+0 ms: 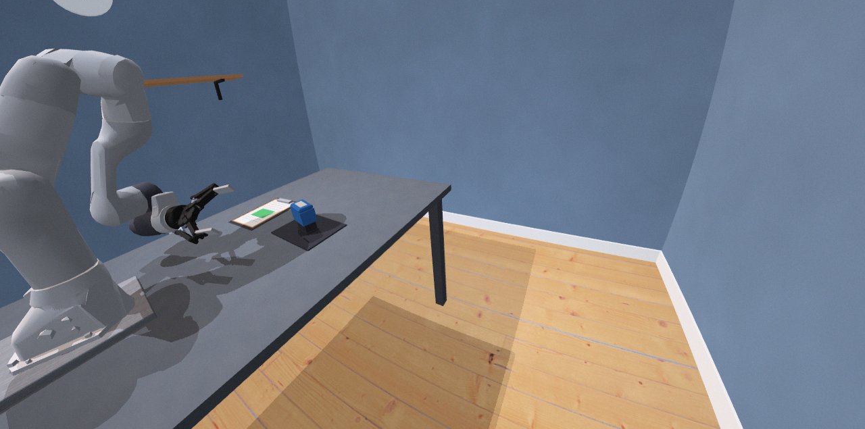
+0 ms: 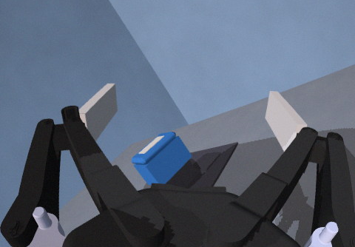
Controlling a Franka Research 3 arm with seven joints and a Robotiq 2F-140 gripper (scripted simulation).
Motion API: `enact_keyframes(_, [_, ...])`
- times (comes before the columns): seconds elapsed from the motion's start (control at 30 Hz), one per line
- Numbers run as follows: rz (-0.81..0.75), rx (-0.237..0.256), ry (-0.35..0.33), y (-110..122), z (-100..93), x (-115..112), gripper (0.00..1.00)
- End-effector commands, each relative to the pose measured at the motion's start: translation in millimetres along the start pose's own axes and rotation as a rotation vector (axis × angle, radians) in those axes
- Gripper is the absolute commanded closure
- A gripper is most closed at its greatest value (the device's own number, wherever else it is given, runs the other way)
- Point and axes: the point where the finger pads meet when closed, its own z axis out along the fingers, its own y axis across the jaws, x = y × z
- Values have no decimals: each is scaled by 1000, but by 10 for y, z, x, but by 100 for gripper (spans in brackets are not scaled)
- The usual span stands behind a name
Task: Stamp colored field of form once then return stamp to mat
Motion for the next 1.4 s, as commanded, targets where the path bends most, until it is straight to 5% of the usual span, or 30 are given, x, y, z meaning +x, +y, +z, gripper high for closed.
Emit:
enact_keyframes(0.0, [0, 0, 0, 0, 0, 0, 0])
enact_keyframes(0.67, [-11, -11, 7, 4, 11, 8, 0])
enact_keyframes(0.8, [-78, -77, 43, 28, 73, 56, 0])
enact_keyframes(0.9, [-180, -189, 85, 65, 153, 126, 0])
enact_keyframes(1.13, [-223, -241, 97, 80, 183, 155, 0])
enact_keyframes(1.17, [-271, -301, 106, 95, 212, 184, 0])
enact_keyframes(1.3, [-271, -301, 106, 95, 212, 184, 0])
enact_keyframes(1.33, [-322, -369, 110, 110, 238, 212, 0])
enact_keyframes(1.37, [-322, -369, 110, 110, 238, 212, 0])
